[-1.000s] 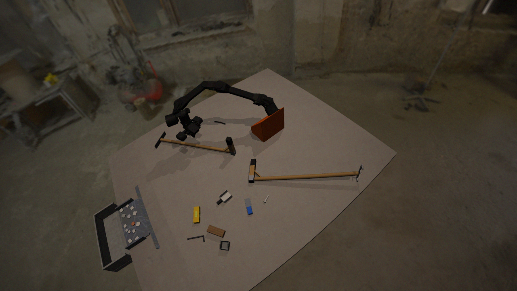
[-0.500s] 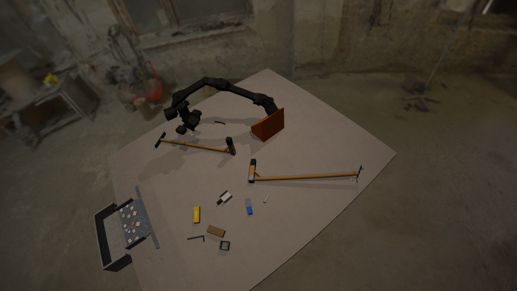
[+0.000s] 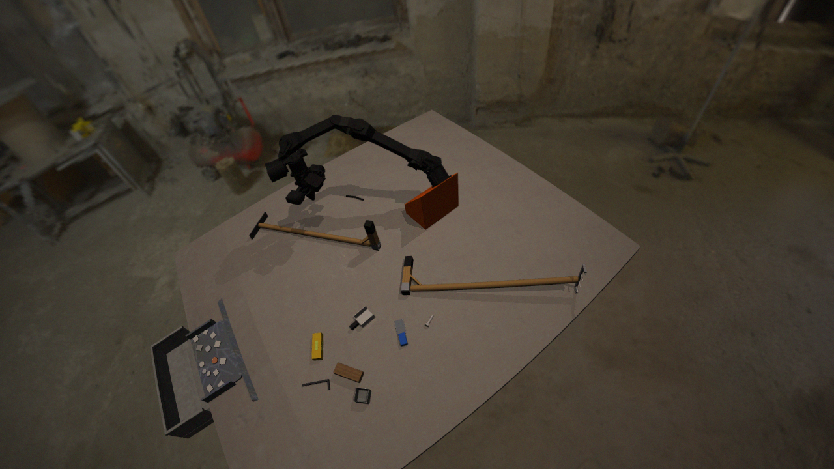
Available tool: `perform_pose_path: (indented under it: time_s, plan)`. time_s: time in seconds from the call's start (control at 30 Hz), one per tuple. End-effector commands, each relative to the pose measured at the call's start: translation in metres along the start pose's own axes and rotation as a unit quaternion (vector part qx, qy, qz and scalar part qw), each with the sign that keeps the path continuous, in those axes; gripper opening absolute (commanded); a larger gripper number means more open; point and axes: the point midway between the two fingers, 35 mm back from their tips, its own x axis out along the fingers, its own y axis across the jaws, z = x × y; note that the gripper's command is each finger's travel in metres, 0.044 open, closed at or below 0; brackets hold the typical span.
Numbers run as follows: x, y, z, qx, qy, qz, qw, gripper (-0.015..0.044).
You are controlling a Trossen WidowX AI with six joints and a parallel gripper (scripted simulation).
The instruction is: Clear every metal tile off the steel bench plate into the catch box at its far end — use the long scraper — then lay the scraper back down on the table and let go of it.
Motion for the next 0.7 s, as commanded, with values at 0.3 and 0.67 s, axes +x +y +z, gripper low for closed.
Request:
perform_pose_path:
  time_s: [0.3, 0.67]
  plan:
    - [0.029, -0.003, -0.002, -0.01, -0.002, 0.003, 1.0, 0.0]
    - [0.058, -0.006, -0.004, -0.016, -0.003, 0.002, 1.0, 0.0]
